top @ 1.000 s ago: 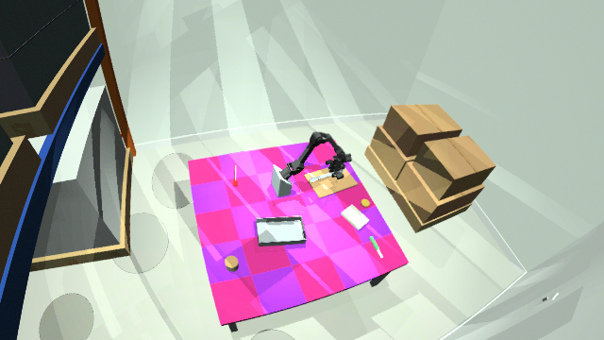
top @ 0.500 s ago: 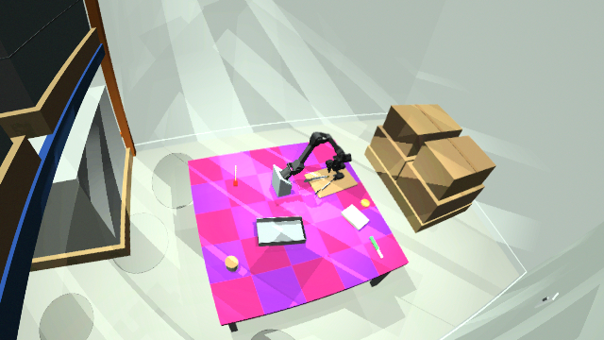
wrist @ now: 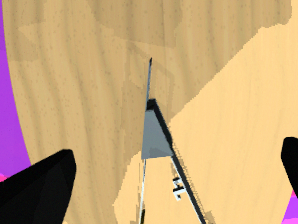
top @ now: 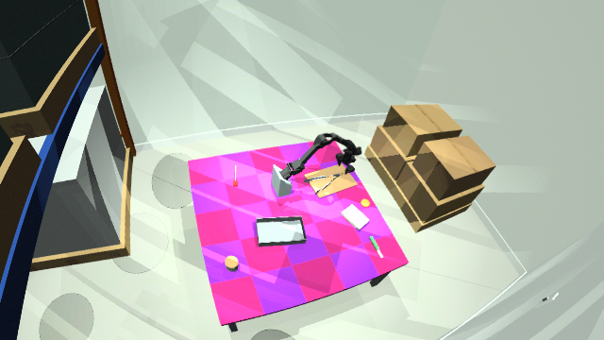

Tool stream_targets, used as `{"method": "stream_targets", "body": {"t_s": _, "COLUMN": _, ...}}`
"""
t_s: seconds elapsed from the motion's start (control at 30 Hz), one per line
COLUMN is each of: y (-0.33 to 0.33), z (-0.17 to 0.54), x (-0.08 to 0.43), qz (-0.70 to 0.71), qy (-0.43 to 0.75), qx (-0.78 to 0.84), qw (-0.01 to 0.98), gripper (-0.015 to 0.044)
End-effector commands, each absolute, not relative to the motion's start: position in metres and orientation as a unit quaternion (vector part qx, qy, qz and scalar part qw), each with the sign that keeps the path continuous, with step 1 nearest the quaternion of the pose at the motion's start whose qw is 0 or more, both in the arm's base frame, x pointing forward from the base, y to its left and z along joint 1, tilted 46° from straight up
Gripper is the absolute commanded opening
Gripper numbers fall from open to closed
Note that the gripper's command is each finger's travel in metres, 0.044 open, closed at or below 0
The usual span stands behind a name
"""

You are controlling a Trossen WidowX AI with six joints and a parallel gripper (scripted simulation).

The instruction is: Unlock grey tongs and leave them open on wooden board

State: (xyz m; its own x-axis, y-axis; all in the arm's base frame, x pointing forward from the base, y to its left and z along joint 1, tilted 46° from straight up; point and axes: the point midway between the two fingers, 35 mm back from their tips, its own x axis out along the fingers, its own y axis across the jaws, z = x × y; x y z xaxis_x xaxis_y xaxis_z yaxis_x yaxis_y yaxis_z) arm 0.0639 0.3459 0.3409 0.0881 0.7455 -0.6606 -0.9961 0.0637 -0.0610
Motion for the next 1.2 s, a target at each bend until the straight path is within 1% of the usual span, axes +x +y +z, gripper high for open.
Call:
{"method": "stream_targets", "body": {"t_s": 0.0, "y": 0.349, "z": 0.373, "x": 0.062, "qz": 0.631, "qy": 0.237, "qx": -0.26, "qw": 0.692, "gripper": 0.044}}
{"method": "stream_targets", "body": {"t_s": 0.37, "y": 0.341, "z": 0.435, "x": 0.055, "qz": 0.632, "qy": 0.231, "qx": -0.254, "qw": 0.695, "gripper": 0.044}}
{"method": "stream_targets", "body": {"t_s": 1.17, "y": 0.342, "z": 0.433, "x": 0.055, "qz": 0.631, "qy": 0.234, "qx": -0.256, "qw": 0.694, "gripper": 0.044}}
